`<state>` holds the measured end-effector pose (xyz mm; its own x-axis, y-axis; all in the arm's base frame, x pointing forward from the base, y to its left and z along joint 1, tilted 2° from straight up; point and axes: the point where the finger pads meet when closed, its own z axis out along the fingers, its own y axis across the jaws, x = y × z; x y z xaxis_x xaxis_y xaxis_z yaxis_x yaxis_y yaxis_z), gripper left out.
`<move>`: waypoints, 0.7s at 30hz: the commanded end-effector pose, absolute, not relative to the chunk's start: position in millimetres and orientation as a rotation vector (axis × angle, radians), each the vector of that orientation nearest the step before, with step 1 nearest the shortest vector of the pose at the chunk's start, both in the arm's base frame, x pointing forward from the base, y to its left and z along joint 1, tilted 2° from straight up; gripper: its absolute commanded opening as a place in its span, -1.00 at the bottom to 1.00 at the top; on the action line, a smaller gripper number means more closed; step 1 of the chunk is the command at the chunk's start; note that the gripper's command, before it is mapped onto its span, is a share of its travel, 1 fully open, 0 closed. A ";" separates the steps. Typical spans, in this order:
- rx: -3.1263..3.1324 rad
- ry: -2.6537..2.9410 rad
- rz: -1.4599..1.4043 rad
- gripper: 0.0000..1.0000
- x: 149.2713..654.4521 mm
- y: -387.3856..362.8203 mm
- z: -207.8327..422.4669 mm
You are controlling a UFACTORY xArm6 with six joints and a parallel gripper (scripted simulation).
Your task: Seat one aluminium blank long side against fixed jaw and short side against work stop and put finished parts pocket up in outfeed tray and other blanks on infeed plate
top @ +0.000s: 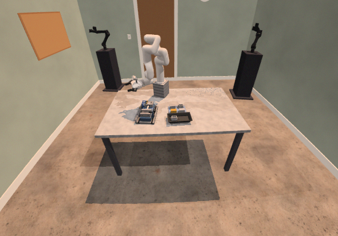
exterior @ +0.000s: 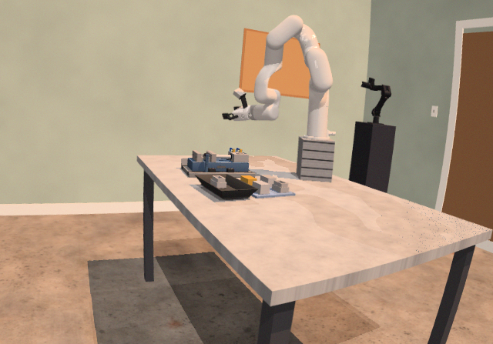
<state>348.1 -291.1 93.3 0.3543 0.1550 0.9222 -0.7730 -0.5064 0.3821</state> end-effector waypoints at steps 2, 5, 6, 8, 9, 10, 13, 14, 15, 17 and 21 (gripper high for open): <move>1.716 -0.553 1.298 1.00 348.8 -291.4 94.2; 1.716 -0.553 1.298 1.00 348.8 -291.4 94.2; 1.716 -0.553 1.298 1.00 348.8 -291.4 94.2; 1.716 -0.553 1.298 1.00 348.8 -291.4 94.2; 1.716 -0.553 1.298 1.00 348.8 -291.4 94.2; 1.716 -0.553 1.298 1.00 348.8 -291.4 94.2; 1.716 -0.553 1.298 1.00 348.8 -291.4 94.2; 1.716 -0.553 1.298 1.00 348.8 -291.4 94.2; 1.716 -0.553 1.298 1.00 348.8 -291.4 94.2; 1.716 -0.553 1.298 1.00 348.8 -291.4 94.2; 1.722 -0.552 1.295 1.00 348.5 -289.4 94.0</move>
